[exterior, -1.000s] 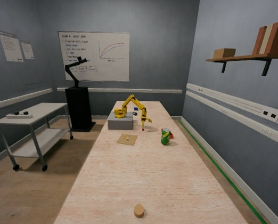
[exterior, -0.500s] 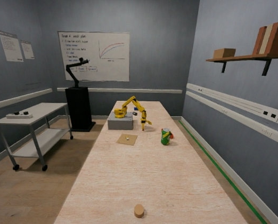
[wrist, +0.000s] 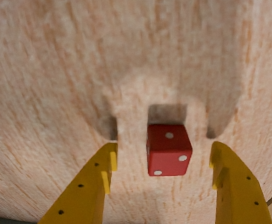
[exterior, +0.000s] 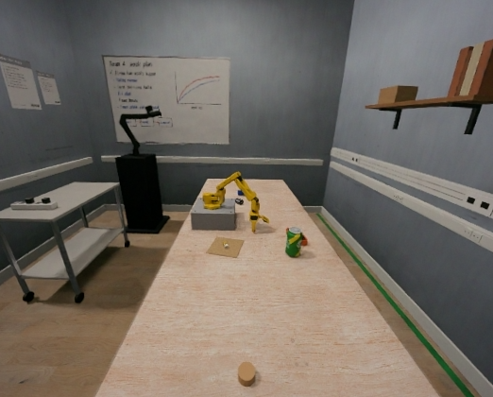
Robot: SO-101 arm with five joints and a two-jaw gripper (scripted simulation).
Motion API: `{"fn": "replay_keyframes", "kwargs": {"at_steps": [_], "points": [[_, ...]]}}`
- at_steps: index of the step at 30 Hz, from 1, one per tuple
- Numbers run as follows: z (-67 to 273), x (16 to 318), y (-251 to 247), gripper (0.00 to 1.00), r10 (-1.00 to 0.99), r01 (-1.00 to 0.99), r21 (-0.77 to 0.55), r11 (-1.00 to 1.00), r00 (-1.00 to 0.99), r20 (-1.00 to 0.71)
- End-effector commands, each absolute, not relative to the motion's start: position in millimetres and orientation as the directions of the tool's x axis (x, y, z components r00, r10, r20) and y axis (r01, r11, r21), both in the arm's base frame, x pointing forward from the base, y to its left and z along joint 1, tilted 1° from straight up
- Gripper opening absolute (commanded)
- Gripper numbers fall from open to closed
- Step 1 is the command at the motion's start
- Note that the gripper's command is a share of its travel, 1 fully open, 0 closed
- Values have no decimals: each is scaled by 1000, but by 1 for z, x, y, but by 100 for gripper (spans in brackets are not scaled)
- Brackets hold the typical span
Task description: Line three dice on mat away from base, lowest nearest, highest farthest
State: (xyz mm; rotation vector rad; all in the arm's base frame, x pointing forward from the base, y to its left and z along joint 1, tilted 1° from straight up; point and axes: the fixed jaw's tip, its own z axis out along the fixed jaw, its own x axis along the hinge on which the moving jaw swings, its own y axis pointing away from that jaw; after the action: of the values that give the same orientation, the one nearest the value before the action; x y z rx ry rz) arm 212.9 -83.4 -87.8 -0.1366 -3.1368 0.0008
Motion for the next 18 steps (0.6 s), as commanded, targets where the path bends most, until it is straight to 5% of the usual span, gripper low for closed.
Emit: {"fn": "replay_keyframes", "kwargs": {"at_steps": [1,18], "points": [[-91,214,-81,25,82,82,0,997,-997,-1],[-91,214,-83,22,82,82,0,997,-997,-1]]}}
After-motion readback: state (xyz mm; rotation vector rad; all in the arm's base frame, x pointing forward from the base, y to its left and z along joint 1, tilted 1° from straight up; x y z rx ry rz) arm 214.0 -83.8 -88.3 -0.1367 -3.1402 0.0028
